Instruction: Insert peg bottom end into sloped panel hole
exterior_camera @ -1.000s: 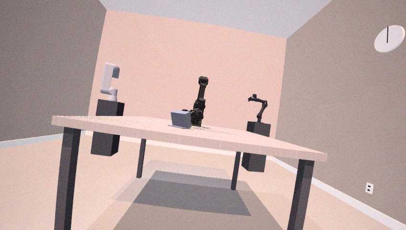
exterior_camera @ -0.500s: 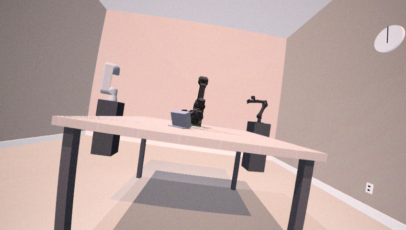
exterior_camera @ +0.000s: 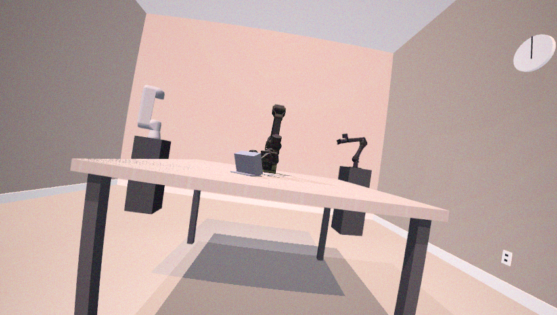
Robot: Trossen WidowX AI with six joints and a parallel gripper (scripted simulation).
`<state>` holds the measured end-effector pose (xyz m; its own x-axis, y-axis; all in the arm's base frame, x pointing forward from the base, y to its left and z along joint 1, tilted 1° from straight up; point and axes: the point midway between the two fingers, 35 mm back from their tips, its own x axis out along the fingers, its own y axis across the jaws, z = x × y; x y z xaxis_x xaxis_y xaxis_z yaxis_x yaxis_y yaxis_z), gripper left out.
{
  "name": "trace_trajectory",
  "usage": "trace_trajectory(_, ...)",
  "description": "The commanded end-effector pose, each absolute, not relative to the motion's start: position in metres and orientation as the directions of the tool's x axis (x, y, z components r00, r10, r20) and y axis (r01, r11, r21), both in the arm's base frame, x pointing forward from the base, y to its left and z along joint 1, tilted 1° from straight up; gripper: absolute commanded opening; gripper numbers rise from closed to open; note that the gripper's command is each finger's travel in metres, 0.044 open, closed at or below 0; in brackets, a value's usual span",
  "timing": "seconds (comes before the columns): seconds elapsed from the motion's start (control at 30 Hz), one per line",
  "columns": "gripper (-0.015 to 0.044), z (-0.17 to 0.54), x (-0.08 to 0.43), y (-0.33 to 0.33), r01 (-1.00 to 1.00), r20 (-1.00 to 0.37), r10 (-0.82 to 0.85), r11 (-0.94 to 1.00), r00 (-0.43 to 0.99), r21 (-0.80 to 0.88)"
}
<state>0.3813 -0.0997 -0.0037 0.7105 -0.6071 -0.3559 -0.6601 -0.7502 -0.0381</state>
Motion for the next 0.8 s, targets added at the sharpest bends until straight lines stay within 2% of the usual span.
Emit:
trace_trajectory(0.0,0.0368,-0.003,0.381,-0.099,-0.660,-0.356,-0.607,-0.751,0.711,-0.038)
trace_trajectory(0.1,0.0440,-0.002,0.379,-0.097,-0.659,-0.357,-0.606,-0.751,0.711,-0.038)
trace_trajectory(0.77,0.0440,0.009,0.363,-0.077,-0.658,-0.365,-0.603,-0.752,0.710,-0.038)
